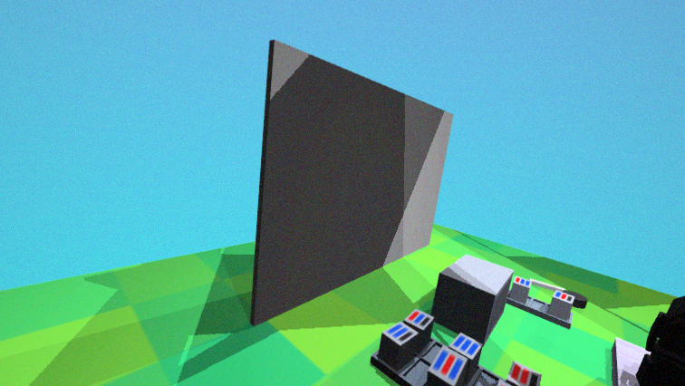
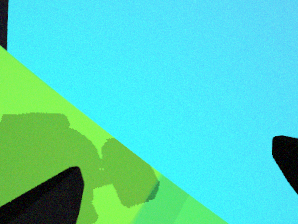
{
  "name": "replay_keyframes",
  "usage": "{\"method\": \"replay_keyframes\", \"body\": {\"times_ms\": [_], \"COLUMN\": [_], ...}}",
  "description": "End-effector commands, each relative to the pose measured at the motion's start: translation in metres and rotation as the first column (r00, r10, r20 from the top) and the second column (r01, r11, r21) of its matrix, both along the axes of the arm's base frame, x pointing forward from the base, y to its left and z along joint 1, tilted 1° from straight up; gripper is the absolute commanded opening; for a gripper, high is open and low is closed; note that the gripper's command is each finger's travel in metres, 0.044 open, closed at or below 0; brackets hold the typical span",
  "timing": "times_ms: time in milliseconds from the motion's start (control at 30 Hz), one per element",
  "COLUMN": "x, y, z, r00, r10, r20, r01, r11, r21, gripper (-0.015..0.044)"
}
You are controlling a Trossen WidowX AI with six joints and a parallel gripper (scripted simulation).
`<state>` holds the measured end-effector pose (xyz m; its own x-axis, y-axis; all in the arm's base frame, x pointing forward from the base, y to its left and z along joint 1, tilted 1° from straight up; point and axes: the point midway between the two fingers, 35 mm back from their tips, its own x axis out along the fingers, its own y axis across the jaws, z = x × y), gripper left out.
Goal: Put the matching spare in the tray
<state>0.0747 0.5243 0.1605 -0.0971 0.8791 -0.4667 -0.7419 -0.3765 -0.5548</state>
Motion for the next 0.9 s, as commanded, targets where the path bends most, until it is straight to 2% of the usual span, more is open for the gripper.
{"method": "replay_keyframes", "body": {"times_ms": [0,233,333,567,867], "x": [0.061,0.175,0.208,0.270,0.333], "y": [-0.015,-0.072,-0.105,-0.174,-0.321], "z": [0.002,0.005,0.016,0.014,0.019], "r00": [0.985,0.862,0.816,0.610,0.114], "r10": [-0.165,-0.490,-0.560,-0.770,-0.976], "r20": [-0.048,-0.126,-0.144,-0.187,-0.185], "r01": [0.161,0.458,0.524,0.682,0.771], "r11": [0.985,0.862,0.821,0.631,0.204], "r21": [-0.068,-0.217,-0.228,-0.371,-0.604], "gripper": [0.0440,0.0440,0.0440,0.0440,0.0440]}}
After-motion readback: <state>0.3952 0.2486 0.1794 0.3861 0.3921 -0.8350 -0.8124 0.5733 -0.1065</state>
